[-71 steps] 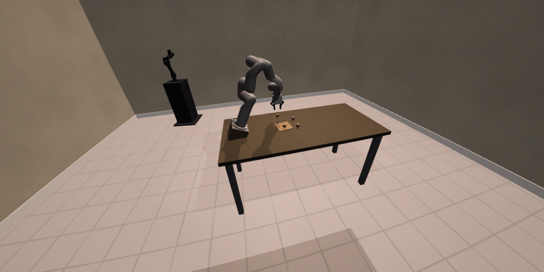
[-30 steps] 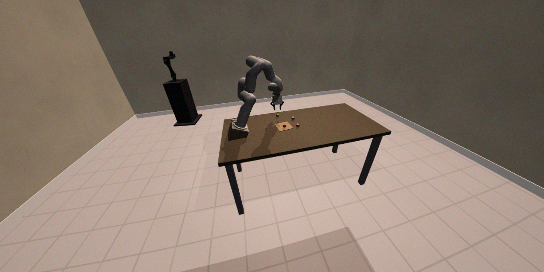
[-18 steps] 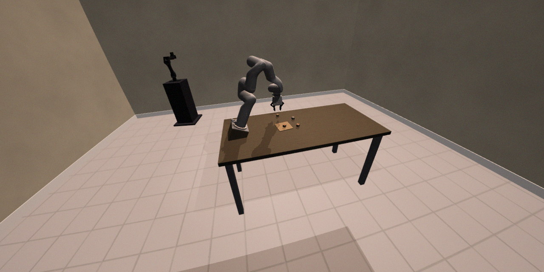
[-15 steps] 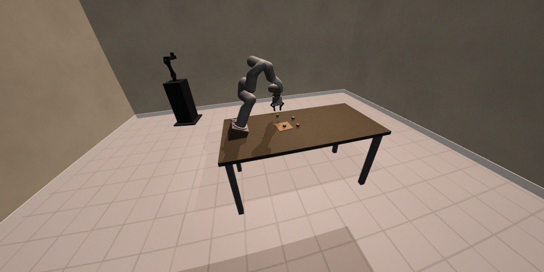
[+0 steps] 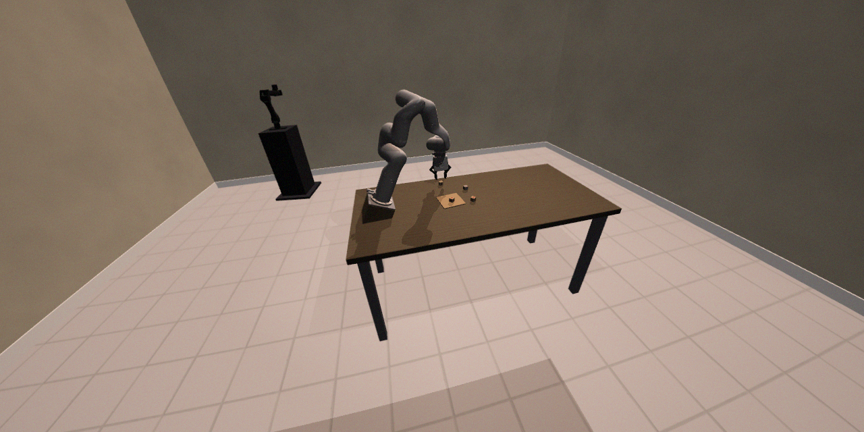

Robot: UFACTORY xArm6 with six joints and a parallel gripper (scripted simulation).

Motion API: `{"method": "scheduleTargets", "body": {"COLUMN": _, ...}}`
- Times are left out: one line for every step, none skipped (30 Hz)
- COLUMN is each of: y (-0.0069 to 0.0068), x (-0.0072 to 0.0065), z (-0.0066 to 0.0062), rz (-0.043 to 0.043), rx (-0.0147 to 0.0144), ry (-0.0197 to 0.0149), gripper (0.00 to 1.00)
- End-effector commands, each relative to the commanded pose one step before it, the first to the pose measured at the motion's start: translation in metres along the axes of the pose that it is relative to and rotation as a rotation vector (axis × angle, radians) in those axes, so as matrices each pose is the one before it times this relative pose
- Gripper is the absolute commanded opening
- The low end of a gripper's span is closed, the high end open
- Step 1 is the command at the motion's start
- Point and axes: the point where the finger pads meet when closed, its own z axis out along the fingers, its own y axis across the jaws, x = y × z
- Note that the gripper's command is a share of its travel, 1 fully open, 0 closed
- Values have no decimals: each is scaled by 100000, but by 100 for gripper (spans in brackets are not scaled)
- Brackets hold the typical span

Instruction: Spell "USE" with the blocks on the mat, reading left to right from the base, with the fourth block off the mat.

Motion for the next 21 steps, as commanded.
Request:
{"method": "scheduleTargets", "body": {"y": 113, "x": 85, "z": 473, "rz": 39, "rx": -294, "ry": 170, "gripper": 63}}
{"method": "scheduleTargets", "body": {"y": -1, "x": 3, "z": 115, "rz": 0, "rx": -2, "ry": -2, "gripper": 63}}
{"method": "scheduleTargets", "body": {"y": -2, "x": 3, "z": 108, "rz": 0, "rx": -1, "ry": -1, "gripper": 63}}
{"method": "scheduleTargets", "body": {"y": -2, "x": 3, "z": 100, "rz": 0, "rx": 1, "ry": 1, "gripper": 63}}
{"method": "scheduleTargets", "body": {"y": -2, "x": 2, "z": 93, "rz": 0, "rx": 2, "ry": 2, "gripper": 63}}
{"method": "scheduleTargets", "body": {"y": -1, "x": 2, "z": 84, "rz": 0, "rx": 0, "ry": 0, "gripper": 63}}
{"method": "scheduleTargets", "body": {"y": -1, "x": 2, "z": 76, "rz": 0, "rx": -1, "ry": -1, "gripper": 63}}
{"method": "scheduleTargets", "body": {"y": -1, "x": 2, "z": 68, "rz": 0, "rx": -1, "ry": -1, "gripper": 63}}
{"method": "scheduleTargets", "body": {"y": -1, "x": 2, "z": 60, "rz": 0, "rx": 0, "ry": 0, "gripper": 63}}
{"method": "scheduleTargets", "body": {"y": -1, "x": 1, "z": 52, "rz": 0, "rx": 0, "ry": 0, "gripper": 63}}
{"method": "scheduleTargets", "body": {"y": -1, "x": 1, "z": 44, "rz": 0, "rx": 0, "ry": 0, "gripper": 63}}
{"method": "scheduleTargets", "body": {"y": 0, "x": 0, "z": 0, "rz": 0, "rx": 0, "ry": 0, "gripper": 63}}
{"method": "scheduleTargets", "body": {"y": 0, "x": 0, "z": 0, "rz": 0, "rx": 0, "ry": 0, "gripper": 63}}
{"method": "scheduleTargets", "body": {"y": -1, "x": 1, "z": 37, "rz": 0, "rx": 1, "ry": 1, "gripper": 63}}
{"method": "scheduleTargets", "body": {"y": -1, "x": 1, "z": 30, "rz": 0, "rx": 1, "ry": 1, "gripper": 63}}
{"method": "scheduleTargets", "body": {"y": -1, "x": 1, "z": 23, "rz": 0, "rx": 1, "ry": 0, "gripper": 63}}
{"method": "scheduleTargets", "body": {"y": -1, "x": 0, "z": 17, "rz": 0, "rx": 0, "ry": 0, "gripper": 63}}
{"method": "scheduleTargets", "body": {"y": 0, "x": 0, "z": 12, "rz": 0, "rx": 0, "ry": 0, "gripper": 63}}
{"method": "scheduleTargets", "body": {"y": 0, "x": 0, "z": 8, "rz": 0, "rx": 0, "ry": 0, "gripper": 63}}
{"method": "scheduleTargets", "body": {"y": 0, "x": 0, "z": 4, "rz": 0, "rx": 0, "ry": 0, "gripper": 63}}
{"method": "scheduleTargets", "body": {"y": 0, "x": 0, "z": 2, "rz": 0, "rx": 0, "ry": 0, "gripper": 63}}
